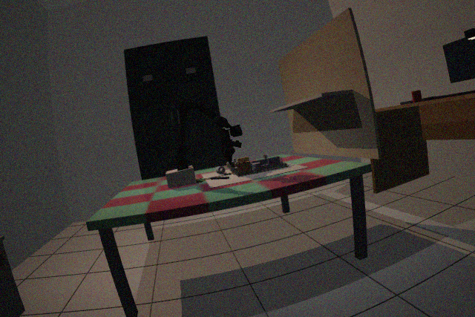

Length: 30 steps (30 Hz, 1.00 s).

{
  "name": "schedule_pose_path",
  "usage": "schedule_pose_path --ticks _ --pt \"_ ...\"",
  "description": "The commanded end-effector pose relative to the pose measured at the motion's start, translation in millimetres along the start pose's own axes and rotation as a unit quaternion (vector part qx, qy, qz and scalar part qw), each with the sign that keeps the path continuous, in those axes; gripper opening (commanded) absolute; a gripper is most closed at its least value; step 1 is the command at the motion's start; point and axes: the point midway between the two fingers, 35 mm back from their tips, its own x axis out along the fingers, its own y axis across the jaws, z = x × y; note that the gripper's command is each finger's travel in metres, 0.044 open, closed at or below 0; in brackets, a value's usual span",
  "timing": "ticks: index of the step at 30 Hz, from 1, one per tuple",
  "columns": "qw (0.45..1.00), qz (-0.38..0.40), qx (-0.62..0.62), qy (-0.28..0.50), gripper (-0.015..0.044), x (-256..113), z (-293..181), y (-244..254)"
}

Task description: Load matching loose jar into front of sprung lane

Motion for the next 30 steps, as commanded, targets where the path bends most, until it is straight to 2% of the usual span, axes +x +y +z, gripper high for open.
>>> schedule_pose_path --ticks 1,30 --pt "1.000 -0.002 -0.002 0.009 0.0000 14.1 -3.8 -0.7" --pt "1.000 -0.002 -0.002 0.008 0.0000 14.9 5.0 -0.7"
